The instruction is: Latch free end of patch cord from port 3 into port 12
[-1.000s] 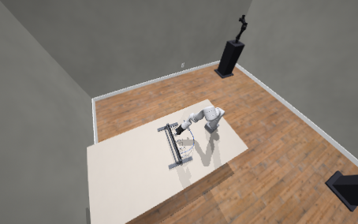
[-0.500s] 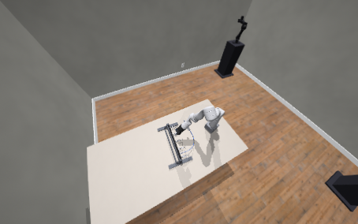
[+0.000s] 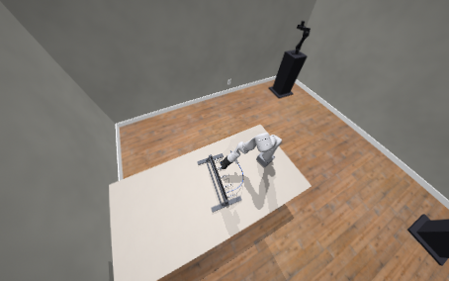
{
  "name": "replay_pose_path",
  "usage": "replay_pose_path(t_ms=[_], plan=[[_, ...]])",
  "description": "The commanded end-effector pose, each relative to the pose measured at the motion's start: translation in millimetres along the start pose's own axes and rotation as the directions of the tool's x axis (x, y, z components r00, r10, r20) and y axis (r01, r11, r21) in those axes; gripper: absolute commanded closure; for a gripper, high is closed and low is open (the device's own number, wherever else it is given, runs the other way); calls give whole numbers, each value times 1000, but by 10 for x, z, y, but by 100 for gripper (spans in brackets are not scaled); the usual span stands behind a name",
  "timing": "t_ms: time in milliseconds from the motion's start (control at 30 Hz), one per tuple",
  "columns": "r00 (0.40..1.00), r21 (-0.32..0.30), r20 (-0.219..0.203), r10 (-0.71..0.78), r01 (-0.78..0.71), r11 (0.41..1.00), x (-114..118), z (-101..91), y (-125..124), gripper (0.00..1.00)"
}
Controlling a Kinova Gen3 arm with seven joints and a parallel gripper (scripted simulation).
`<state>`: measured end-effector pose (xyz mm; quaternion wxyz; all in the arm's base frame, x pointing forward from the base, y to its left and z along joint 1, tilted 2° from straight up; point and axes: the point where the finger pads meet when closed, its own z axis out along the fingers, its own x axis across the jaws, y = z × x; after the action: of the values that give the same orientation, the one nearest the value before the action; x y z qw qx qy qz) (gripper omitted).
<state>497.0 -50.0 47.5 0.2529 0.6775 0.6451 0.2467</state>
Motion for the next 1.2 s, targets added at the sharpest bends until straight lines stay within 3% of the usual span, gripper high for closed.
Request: replay_pose_path(t_ms=[0,500,867,933,1167], plan=[[1000,-2,0,0,0,1000,0,-2,9,100],[1000,-2,0,0,0,1000,0,-102,9,100],[1000,-2,0,0,0,1000,0,-631,8,100],[1000,-2,0,0,0,1000,0,-631,8,100],[1000,-2,0,0,0,1000,0,-1019,7,100]])
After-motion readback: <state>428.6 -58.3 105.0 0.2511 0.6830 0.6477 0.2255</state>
